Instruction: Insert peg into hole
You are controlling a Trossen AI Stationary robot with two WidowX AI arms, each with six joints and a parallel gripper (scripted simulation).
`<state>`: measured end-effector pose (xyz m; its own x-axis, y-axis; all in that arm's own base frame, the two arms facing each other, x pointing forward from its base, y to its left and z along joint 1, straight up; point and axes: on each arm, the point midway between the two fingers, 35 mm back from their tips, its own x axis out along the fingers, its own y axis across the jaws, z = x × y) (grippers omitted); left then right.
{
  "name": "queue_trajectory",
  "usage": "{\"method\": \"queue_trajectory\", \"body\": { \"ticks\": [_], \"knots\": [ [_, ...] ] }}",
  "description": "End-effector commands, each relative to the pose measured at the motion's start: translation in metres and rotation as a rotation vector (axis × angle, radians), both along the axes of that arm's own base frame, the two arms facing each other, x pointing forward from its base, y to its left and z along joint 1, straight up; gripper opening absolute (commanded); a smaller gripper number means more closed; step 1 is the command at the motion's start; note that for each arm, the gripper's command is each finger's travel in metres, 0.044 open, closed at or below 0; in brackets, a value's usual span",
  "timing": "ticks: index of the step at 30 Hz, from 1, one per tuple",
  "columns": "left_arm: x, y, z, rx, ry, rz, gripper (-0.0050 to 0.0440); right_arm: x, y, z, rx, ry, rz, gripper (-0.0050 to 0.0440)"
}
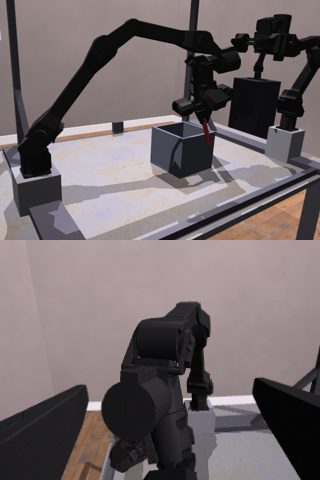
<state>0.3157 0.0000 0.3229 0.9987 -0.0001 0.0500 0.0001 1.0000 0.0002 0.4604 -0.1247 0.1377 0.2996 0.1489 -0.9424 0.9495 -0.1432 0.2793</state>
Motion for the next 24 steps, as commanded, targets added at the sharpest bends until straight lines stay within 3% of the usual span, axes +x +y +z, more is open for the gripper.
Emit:
{"method": "queue_trajectory", "body": {
  "ticks": [1, 14, 24],
  "knots": [
    [-0.002, -0.001, 0.001, 0.002, -0.005, -0.006, 0.044, 0.004, -0.02, -0.016, 0.091, 0.05, -0.196, -0.005],
    [-0.002, -0.001, 0.001, 0.002, -0.005, -0.006, 0.044, 0.002, -0.052, -0.062, 0.282, 0.183, -0.626, -0.005],
    [-0.002, -0.001, 0.001, 0.002, -0.005, -0.006, 0.044, 0.004, -0.048, -0.051, 0.264, 0.152, -0.583, -0.005]
  ]
}}
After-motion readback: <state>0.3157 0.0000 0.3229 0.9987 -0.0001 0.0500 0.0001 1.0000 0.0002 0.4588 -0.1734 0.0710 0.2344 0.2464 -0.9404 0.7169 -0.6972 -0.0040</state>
